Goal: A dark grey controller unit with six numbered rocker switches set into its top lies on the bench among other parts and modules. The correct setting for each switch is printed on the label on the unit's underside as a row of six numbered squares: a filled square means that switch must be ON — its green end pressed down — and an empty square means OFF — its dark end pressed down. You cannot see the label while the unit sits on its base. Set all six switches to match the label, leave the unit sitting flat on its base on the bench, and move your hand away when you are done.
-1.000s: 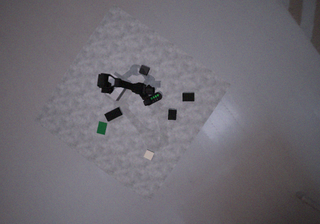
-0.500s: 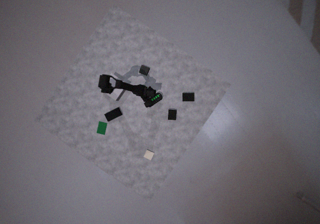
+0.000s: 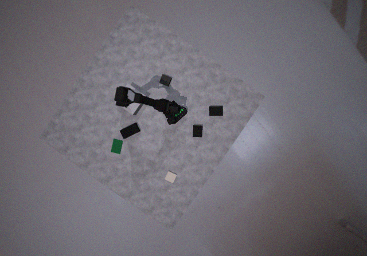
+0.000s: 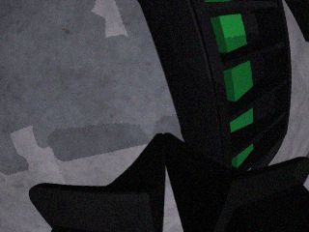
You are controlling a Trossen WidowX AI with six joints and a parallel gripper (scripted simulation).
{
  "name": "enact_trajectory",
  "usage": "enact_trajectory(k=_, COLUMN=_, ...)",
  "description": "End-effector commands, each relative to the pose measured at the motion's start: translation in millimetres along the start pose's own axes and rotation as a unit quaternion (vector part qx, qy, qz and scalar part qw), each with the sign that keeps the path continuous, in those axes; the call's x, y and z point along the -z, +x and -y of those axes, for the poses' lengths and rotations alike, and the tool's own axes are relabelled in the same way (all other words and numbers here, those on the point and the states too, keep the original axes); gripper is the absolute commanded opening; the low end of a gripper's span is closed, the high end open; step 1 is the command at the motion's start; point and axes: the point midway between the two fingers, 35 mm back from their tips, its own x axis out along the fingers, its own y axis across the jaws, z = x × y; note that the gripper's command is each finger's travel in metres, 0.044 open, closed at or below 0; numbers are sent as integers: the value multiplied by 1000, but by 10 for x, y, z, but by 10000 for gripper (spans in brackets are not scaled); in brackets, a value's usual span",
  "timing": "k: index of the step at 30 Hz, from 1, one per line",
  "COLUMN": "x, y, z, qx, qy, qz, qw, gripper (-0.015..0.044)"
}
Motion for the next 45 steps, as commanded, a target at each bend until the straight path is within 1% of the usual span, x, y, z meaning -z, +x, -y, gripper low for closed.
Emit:
enact_trajectory(k=1, x=-22, y=20, z=86, qx=6, qy=4, qz=2, qw=1000, gripper=0)
enact_trajectory(k=23, x=-124, y=73, z=289, qx=7, qy=4, qz=2, qw=1000, gripper=0)
enact_trajectory(k=25, x=-84, y=-28, z=155, qx=1, qy=1, qz=-1, qw=1000, gripper=0)
enact_trajectory(k=29, x=-5, y=-480, z=-182, qx=3, qy=3, qz=1, qw=1000, gripper=0)
enact_trajectory(k=31, x=46, y=-619, z=-298, qx=4, qy=4, qz=2, qw=1000, gripper=0)
enact_trajectory(k=41, x=19, y=-633, z=-281, qx=4, qy=0, qz=8, qw=1000, gripper=0)
enact_trajectory(k=45, x=23, y=-583, z=-121, qx=-1, qy=-57, qz=22, qw=998, gripper=0)
